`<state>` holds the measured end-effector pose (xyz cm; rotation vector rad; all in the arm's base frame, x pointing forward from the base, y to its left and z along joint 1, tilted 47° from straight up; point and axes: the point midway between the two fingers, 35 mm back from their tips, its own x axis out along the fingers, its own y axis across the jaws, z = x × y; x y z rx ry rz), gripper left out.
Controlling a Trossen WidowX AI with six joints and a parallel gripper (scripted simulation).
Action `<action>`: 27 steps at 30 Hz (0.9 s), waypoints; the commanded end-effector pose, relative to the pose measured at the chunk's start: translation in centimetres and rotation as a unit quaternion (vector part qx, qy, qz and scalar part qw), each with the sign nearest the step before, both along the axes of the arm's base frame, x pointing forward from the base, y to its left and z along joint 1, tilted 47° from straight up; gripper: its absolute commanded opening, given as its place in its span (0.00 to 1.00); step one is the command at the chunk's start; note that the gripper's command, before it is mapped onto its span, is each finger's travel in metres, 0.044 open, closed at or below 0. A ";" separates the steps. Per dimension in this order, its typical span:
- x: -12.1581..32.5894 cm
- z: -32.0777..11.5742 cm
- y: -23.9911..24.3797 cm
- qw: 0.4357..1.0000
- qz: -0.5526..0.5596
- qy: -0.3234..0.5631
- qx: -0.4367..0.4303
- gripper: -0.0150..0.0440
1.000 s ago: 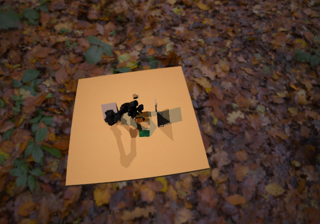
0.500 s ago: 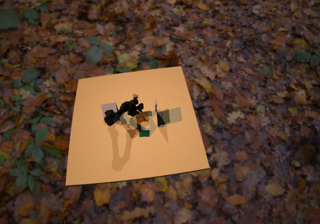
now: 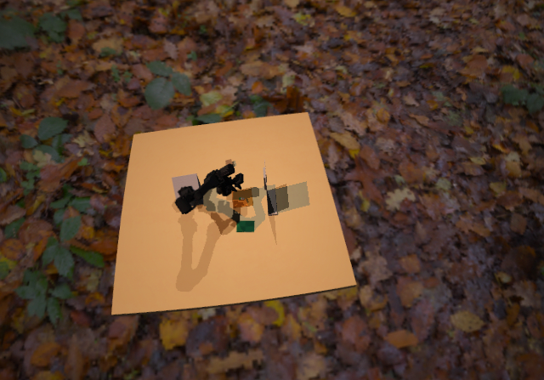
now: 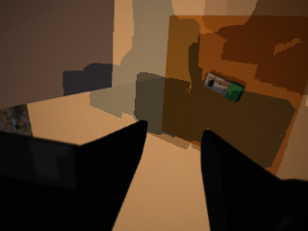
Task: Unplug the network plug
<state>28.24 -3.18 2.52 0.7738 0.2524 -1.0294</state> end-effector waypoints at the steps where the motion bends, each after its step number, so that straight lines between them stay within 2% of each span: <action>1: 0.2 0.7 0.5 1.000 -0.001 -0.007 0.000 0.52; 27: -0.2 3.1 2.5 1.000 0.001 -0.010 -0.004 0.52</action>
